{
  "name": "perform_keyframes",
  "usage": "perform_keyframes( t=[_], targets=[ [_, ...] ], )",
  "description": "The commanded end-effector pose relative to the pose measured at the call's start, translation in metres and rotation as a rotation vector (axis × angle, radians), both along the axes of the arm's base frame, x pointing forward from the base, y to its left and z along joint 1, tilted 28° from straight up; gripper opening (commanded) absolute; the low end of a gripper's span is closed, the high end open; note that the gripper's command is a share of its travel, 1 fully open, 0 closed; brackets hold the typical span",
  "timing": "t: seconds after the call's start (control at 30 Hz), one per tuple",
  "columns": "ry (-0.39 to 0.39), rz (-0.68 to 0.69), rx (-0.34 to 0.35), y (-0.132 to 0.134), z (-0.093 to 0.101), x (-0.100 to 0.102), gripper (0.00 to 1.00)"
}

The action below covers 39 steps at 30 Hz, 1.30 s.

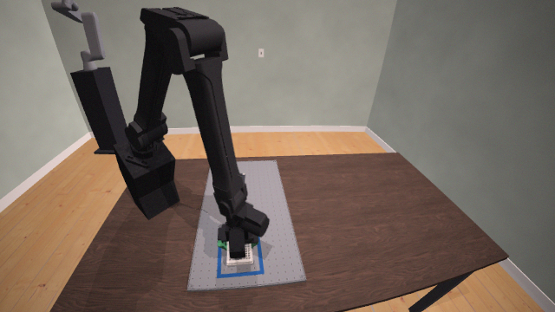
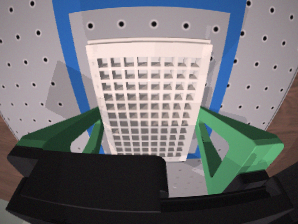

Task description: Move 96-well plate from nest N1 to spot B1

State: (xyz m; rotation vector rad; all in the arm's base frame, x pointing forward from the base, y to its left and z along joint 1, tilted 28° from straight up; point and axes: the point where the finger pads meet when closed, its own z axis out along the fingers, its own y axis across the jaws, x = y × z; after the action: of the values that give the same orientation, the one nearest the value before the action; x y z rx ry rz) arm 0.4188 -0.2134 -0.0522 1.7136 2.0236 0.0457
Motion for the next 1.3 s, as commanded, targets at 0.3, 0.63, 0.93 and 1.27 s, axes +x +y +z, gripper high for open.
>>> perform_keyframes(
  t=[0.3, 0.63, 0.93, 1.27],
  targets=[
    [-0.006, 0.001, -0.008, -0.0058, -0.0022, 0.0014, 0.00],
    [-0.012, 0.001, -0.011, -0.0075, -0.0010, 0.0047, 0.00],
    [-0.011, 0.001, -0.011, -0.0080, -0.0029, 0.0052, 0.00],
    [-0.011, 0.001, -0.011, -0.0083, -0.0042, 0.0056, 0.00]
  ],
)
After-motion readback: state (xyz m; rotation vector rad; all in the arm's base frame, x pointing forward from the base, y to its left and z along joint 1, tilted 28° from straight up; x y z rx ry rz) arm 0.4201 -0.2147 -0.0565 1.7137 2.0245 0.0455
